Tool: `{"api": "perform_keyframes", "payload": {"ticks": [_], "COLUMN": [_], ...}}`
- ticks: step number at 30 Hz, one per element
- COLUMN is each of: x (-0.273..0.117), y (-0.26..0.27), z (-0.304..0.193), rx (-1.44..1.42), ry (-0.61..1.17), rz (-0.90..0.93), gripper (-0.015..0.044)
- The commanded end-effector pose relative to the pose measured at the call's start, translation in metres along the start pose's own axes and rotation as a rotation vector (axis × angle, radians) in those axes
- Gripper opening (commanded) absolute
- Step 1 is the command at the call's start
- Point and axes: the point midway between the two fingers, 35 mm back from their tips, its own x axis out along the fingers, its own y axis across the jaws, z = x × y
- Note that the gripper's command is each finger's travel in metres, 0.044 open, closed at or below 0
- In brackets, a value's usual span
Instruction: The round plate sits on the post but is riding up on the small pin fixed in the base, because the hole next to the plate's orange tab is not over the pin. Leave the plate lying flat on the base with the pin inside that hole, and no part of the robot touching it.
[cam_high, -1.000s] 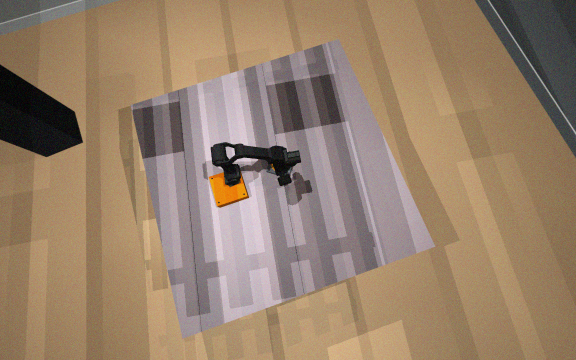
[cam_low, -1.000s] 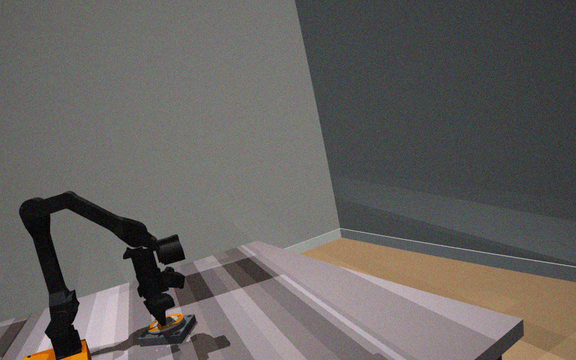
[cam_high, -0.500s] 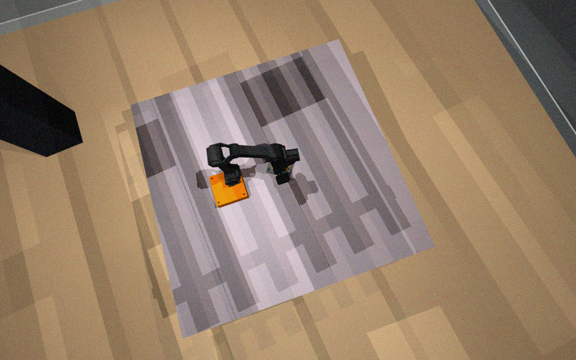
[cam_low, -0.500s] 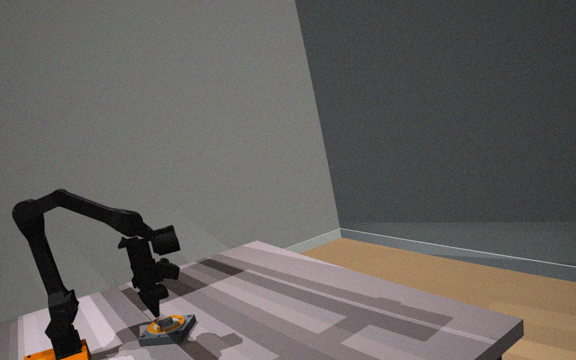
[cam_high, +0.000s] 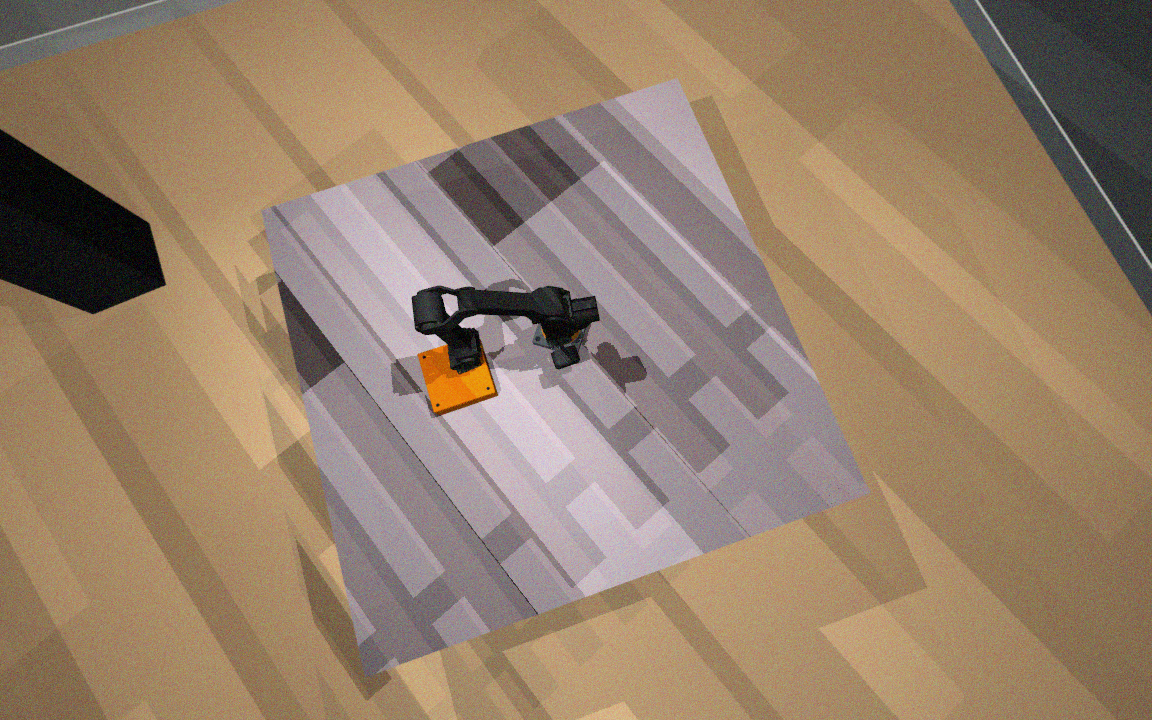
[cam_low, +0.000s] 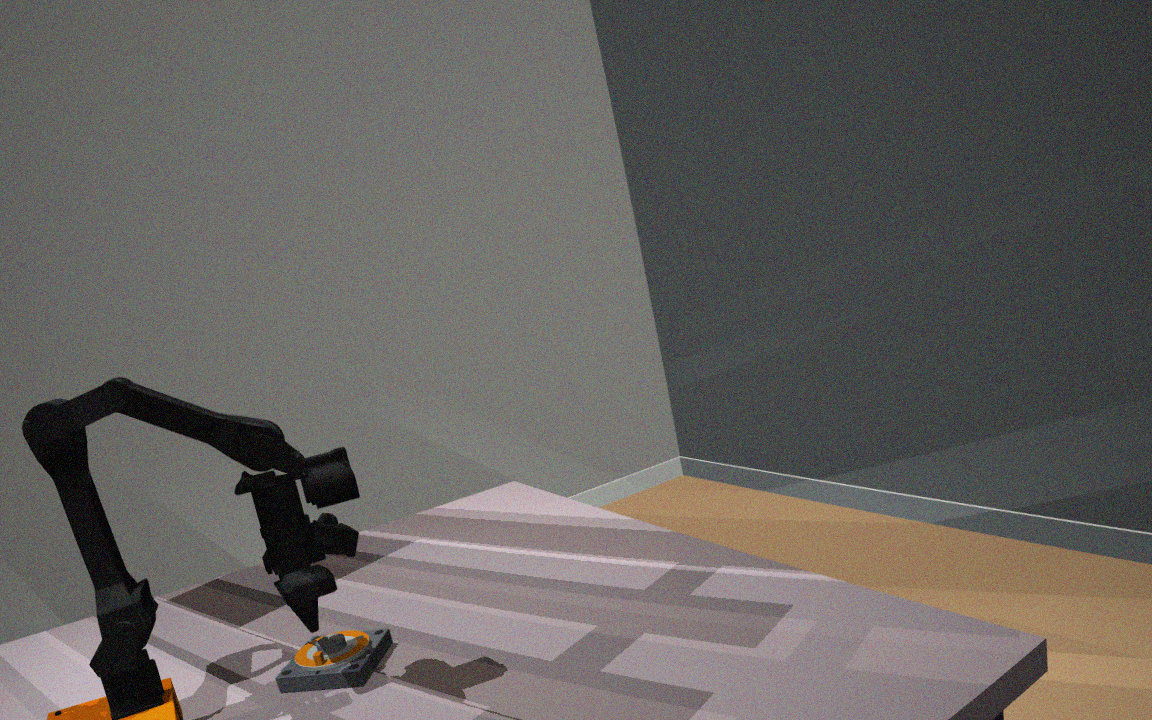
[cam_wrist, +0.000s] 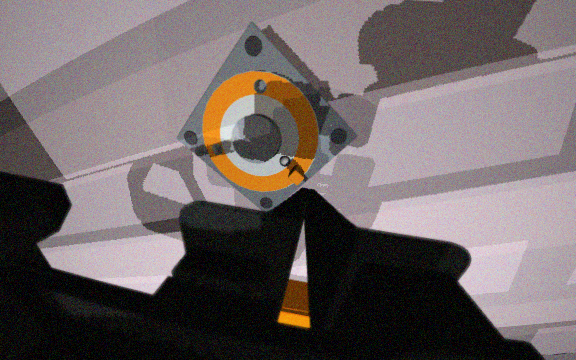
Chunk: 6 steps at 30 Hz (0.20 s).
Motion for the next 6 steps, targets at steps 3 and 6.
{"api": "perform_keyframes", "payload": {"ticks": [3, 6], "x": [0.0005, 0.0005], "y": [0.0000, 0.0000], "z": [0.0001, 0.0001], "rx": [0.000, 0.000], "ry": [0.001, 0.001], "rz": [0.000, 0.000], "gripper": [0.0000, 0.0000]}}
